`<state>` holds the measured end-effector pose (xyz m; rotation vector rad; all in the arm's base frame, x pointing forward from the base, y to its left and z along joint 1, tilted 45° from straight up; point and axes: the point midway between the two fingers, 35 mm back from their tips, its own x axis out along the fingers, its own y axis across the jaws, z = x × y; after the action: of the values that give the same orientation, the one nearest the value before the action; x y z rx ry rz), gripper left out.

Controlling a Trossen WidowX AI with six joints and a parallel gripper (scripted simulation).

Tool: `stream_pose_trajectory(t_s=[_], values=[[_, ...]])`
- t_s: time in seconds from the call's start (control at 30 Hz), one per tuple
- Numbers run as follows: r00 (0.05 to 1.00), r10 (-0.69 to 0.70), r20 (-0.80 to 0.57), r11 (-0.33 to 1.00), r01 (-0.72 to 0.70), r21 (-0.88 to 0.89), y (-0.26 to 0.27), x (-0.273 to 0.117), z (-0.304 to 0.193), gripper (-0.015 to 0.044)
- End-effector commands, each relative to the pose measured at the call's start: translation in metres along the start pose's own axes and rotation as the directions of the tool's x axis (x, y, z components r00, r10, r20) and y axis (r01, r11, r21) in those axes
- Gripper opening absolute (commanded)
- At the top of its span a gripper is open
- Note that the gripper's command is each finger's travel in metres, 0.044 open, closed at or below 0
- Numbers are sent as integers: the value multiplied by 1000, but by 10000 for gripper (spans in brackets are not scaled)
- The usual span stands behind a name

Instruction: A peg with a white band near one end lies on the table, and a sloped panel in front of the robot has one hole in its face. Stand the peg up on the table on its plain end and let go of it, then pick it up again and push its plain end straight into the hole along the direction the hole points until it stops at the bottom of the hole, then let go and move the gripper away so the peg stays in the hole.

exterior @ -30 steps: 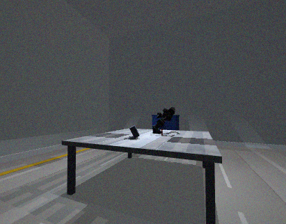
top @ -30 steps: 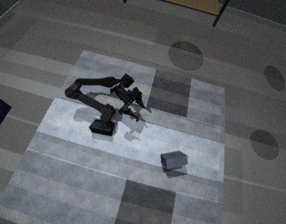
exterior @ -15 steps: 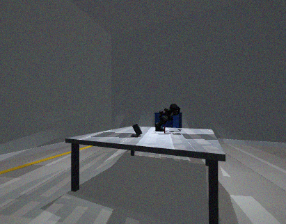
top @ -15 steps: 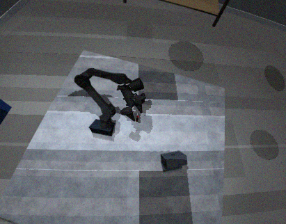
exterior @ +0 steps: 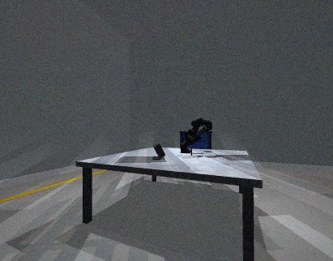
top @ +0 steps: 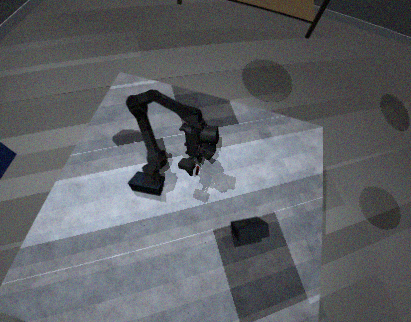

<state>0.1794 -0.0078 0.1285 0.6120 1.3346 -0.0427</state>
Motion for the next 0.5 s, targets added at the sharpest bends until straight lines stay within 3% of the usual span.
stream_pose_trajectory(t_s=[0.0,0.33,0.47], values=[[991,78,-105,997,-78,-1,6,1,0,440],[901,320,-294,947,-309,86,18,-2,10,440],[892,338,-302,941,-324,97,19,-3,12,440]])
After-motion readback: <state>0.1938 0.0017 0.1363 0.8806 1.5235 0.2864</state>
